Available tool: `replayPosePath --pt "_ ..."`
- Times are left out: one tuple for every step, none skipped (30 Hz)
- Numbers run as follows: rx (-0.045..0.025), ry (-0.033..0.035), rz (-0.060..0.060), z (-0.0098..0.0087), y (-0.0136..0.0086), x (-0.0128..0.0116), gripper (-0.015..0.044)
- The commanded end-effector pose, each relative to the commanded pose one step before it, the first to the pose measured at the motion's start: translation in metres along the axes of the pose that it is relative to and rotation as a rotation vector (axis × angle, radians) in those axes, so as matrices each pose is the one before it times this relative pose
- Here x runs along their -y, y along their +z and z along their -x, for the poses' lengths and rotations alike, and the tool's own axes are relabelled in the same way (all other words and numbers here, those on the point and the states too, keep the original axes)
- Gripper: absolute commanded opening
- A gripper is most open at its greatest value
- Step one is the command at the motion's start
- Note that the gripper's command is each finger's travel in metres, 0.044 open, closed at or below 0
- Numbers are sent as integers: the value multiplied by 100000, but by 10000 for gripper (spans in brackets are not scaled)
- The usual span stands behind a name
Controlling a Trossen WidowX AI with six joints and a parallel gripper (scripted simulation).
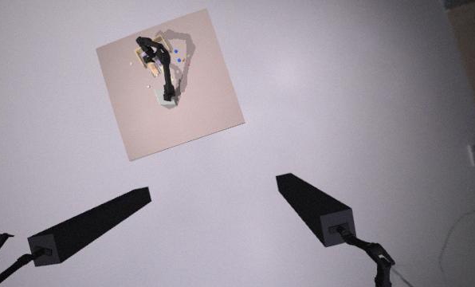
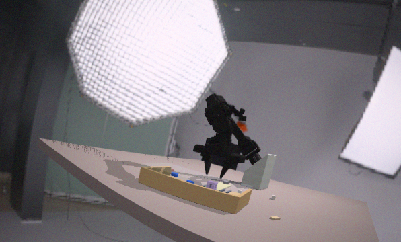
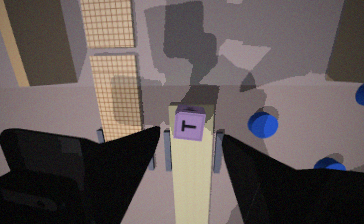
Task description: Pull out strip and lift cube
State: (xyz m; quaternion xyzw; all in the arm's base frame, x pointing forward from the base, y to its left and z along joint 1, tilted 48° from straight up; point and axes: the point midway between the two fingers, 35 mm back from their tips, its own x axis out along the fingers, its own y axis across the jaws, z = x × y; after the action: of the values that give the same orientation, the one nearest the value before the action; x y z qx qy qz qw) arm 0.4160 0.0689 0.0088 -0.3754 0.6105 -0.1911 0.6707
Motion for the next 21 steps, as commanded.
replayPosePath --pt "-145 83 727 -671 -15 -194 250" --pt "1 -1 0 -164 5 -2 250" --pt "1 -2 0 -164 4 -2 250" --pt "1 -3 0 -164 4 -2 250" --pt "1 -4 0 -164 3 -1 250" --pt "1 -5 0 -164 2 -1 250" --pt "0 -6 0 -164 1 -1 250" --pt "0 -6 0 -164 1 0 250" --pt "0 -7 0 -164 0 0 250" --pt "0 -8 0 -163 -1 0 250" --pt "-1 -9 0 -163 -2 0 250" --pt "-1 -10 0 -163 -3 1 250" --pt "-1 -11 -1 -163 -3 1 250" --pt "-1 -12 -1 -163 -4 1 250" --pt "-2 -12 -1 -163 -5 1 250" --pt "-2 -13 -1 -162 -6 2 250" --pt "-2 -14 -1 -162 -6 2 250" --pt "-2 -15 -1 -162 -7 2 250" --pt "-3 -16 -1 -162 -8 2 250" --pt "-3 -17 -1 -162 -9 3 250" --pt "-3 -17 -1 -162 -10 3 250"
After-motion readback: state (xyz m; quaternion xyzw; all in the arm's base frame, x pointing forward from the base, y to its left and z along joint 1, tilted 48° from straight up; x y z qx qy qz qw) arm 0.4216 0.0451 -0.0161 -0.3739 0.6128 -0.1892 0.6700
